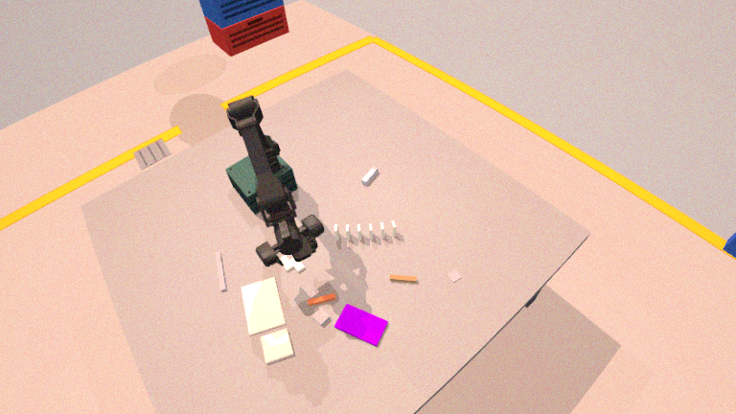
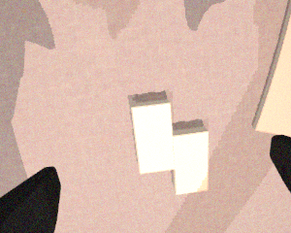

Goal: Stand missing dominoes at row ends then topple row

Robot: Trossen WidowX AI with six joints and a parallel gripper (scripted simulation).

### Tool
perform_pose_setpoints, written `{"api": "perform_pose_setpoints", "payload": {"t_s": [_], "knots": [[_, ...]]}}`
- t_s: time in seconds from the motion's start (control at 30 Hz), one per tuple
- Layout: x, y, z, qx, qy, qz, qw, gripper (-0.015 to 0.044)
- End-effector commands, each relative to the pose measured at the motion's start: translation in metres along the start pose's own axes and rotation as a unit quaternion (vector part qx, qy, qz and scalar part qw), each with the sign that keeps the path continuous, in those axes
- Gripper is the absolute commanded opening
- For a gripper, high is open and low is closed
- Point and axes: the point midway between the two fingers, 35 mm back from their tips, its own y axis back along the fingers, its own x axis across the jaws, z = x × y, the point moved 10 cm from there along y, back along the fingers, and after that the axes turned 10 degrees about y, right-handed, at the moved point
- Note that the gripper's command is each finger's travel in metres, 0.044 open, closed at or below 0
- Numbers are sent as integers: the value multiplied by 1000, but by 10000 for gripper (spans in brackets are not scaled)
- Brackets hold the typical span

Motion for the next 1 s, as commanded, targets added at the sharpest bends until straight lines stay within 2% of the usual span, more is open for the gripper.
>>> {"api": "perform_pose_setpoints", "payload": {"t_s": [0.0, 0.1, 0.77, 0.97], "knots": [[0, -35, -1, 10, -4, 2, 1000, 440], [1, -60, -3, 10, -4, 2, 1000, 440], [0, -77, -3, 10, -4, 2, 1000, 440], [0, -77, -3, 10, -4, 2, 1000, 282]]}}
